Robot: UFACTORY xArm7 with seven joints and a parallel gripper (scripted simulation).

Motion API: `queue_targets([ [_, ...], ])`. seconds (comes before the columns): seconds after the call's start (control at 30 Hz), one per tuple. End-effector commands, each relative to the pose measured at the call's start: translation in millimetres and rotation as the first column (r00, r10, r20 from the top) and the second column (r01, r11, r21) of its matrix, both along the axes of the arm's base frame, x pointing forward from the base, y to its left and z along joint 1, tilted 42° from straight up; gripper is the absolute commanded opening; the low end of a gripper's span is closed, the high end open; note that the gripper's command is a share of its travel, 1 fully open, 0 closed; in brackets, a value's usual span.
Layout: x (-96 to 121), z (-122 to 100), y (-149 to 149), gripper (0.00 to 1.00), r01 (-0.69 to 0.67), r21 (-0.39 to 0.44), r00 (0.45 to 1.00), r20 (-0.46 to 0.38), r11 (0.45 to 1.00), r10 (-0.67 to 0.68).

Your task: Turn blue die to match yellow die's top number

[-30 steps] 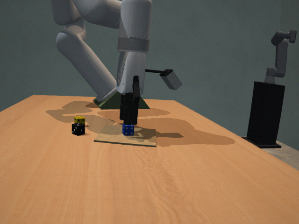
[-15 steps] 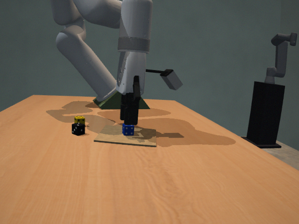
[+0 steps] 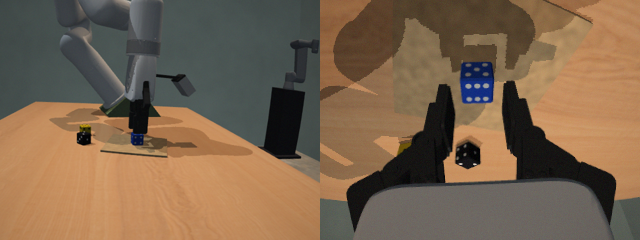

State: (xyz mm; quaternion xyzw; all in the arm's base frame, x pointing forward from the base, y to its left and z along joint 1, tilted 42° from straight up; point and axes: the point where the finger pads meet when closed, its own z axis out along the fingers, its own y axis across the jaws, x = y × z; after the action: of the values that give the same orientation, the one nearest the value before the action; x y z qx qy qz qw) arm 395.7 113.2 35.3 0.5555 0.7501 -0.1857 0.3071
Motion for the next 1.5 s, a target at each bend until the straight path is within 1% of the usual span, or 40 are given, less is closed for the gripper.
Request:
queue_targets([
  [0.0, 1, 0, 2, 0.42, -0.003, 0.002, 1.000, 0.001, 1.000, 0.003],
  [0.77, 0, 2, 3, 0.42, -0.003, 0.002, 1.000, 0.001, 1.000, 0.003],
  [0.93, -2, 6, 7, 0.42, -0.003, 0.002, 1.000, 0.001, 1.000, 0.003],
  [1.3, -12, 36, 31, 0.42, -0.003, 0.002, 1.000, 0.001, 1.000, 0.003],
  [1.47, -13, 40, 35, 0.42, -0.003, 0.002, 1.000, 0.001, 1.000, 0.003],
])
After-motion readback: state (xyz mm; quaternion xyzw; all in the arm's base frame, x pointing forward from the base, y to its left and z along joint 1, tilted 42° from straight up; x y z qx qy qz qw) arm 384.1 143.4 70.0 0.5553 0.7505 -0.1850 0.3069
